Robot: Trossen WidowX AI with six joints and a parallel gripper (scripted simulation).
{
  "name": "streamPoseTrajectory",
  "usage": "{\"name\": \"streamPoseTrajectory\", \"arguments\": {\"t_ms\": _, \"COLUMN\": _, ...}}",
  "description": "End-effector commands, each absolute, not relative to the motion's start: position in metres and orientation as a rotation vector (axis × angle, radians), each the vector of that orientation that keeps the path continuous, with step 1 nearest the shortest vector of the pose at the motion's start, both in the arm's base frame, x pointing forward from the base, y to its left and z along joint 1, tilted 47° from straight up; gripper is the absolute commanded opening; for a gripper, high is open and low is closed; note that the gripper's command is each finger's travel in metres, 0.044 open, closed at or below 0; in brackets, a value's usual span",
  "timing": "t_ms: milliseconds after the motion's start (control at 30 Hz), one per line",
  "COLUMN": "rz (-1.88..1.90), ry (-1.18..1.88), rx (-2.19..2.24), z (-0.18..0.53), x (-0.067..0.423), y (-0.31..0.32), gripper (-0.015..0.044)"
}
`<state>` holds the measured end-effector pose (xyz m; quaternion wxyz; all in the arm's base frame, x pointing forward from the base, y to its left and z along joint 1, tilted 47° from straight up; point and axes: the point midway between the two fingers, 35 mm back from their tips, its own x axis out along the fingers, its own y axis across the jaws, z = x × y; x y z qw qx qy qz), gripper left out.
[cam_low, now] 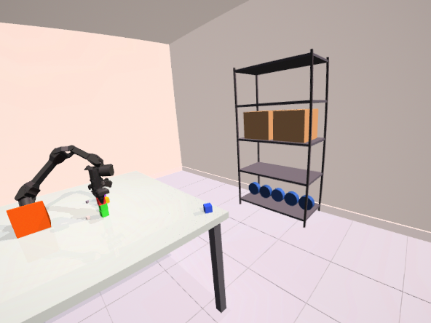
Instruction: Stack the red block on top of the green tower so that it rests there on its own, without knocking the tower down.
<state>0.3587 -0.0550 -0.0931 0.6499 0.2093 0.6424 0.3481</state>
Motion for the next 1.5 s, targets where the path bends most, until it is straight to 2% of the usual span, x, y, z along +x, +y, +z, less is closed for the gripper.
{"name": "streamPoseTrajectory", "arguments": {"t_ms": 0, "rz": 0.781, "ry": 1.452, "rx": 0.485, "z": -0.0929, "x": 0.3596, "y": -0.0565, "gripper": 0.0000}}
{"name": "streamPoseTrajectory", "arguments": {"t_ms": 467, "rz": 0.781, "ry": 1.452, "rx": 0.485, "z": -0.0899, "x": 0.3602, "y": -0.0597, "gripper": 0.0000}}
{"name": "streamPoseTrajectory", "arguments": {"t_ms": 1033, "rz": 0.785, "ry": 1.455, "rx": 0.479, "z": -0.0931, "x": 0.3591, "y": -0.0564, "gripper": 0.0440}}
{"name": "streamPoseTrajectory", "arguments": {"t_ms": 1467, "rz": 0.785, "ry": 1.455, "rx": 0.479, "z": -0.0931, "x": 0.3591, "y": -0.0564, "gripper": 0.0440}}
